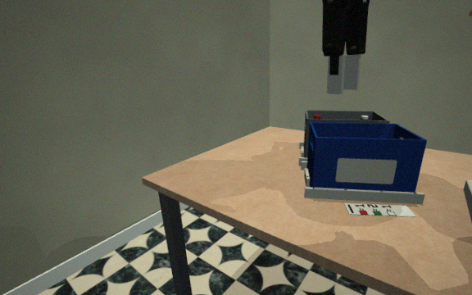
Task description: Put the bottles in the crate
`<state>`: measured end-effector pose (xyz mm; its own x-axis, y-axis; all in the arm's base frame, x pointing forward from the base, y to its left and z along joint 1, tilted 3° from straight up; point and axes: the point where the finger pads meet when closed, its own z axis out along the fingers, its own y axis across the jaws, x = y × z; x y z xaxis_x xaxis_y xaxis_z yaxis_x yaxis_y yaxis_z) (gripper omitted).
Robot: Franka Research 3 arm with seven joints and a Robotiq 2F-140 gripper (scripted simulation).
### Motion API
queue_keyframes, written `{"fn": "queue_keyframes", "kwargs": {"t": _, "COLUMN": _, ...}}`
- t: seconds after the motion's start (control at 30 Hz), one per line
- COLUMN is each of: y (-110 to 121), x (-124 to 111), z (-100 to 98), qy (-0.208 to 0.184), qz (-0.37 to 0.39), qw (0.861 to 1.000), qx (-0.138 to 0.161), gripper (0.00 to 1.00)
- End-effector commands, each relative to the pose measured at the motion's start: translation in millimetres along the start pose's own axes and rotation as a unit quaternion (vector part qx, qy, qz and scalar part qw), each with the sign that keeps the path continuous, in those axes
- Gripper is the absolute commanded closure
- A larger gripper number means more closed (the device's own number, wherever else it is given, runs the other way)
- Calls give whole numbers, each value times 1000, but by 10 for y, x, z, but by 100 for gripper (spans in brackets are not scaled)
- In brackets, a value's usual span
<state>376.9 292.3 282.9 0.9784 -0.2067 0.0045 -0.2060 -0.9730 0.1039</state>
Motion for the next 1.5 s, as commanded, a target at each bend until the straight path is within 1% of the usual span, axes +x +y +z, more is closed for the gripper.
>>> {"fn": "queue_keyframes", "kwargs": {"t": 0.0, "y": 51, "x": -4, "z": 50, "qy": 4, "qz": -72, "qw": 997, "qx": 10, "gripper": 62}}
{"fn": "queue_keyframes", "kwargs": {"t": 0.03, "y": 51, "x": -4, "z": 50, "qy": 4, "qz": -72, "qw": 997, "qx": 10, "gripper": 62}}
{"fn": "queue_keyframes", "kwargs": {"t": 0.07, "y": 89, "x": -14, "z": 81, "qy": 4, "qz": -89, "qw": 996, "qx": 9, "gripper": 62}}
{"fn": "queue_keyframes", "kwargs": {"t": 0.53, "y": 623, "x": -156, "z": 510, "qy": 0, "qz": -176, "qw": 984, "qx": -1, "gripper": 62}}
{"fn": "queue_keyframes", "kwargs": {"t": 0.6, "y": 623, "x": -156, "z": 510, "qy": 0, "qz": -176, "qw": 984, "qx": -1, "gripper": 62}}
{"fn": "queue_keyframes", "kwargs": {"t": 0.63, "y": 662, "x": -166, "z": 541, "qy": -1, "qz": -193, "qw": 981, "qx": -1, "gripper": 62}}
{"fn": "queue_keyframes", "kwargs": {"t": 1.07, "y": 1158, "x": -298, "z": 940, "qy": 1, "qz": -270, "qw": 963, "qx": 7, "gripper": 62}}
{"fn": "queue_keyframes", "kwargs": {"t": 1.17, "y": 1167, "x": -300, "z": 947, "qy": 2, "qz": -276, "qw": 961, "qx": 8, "gripper": 62}}
{"fn": "queue_keyframes", "kwargs": {"t": 1.2, "y": 1167, "x": -300, "z": 947, "qy": 3, "qz": -292, "qw": 956, "qx": 11, "gripper": 62}}
{"fn": "queue_keyframes", "kwargs": {"t": 1.47, "y": 1167, "x": -300, "z": 947, "qy": 12, "qz": -345, "qw": 938, "qx": 21, "gripper": 62}}
